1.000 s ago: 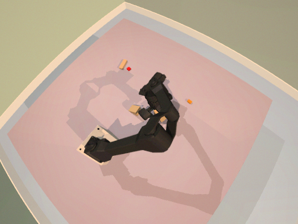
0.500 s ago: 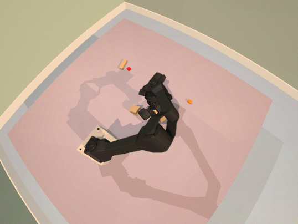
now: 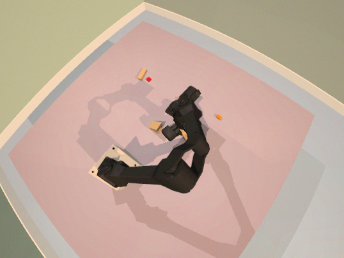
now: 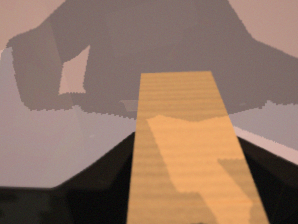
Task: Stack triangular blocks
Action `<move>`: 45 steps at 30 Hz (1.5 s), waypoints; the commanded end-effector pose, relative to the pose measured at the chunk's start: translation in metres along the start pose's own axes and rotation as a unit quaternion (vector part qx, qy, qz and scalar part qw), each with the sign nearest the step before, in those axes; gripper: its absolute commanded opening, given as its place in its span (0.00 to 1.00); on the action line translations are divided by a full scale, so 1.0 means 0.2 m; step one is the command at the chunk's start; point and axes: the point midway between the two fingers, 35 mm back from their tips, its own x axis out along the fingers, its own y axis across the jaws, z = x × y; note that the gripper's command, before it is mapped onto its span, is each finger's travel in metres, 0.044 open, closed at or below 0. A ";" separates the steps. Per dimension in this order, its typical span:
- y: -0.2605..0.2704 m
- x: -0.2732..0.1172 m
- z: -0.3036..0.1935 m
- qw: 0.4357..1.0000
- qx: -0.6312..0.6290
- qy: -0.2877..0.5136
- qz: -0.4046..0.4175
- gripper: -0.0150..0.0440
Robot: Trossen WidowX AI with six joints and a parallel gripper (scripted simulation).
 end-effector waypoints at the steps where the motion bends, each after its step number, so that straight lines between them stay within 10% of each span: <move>1: -0.01 -0.02 0.02 0.999 -0.005 0.048 0.001 0.25; 40: 0.00 0.02 0.37 0.852 -0.005 0.524 0.000 0.25; 45: -0.01 0.01 0.34 0.871 -0.005 0.492 -0.006 0.48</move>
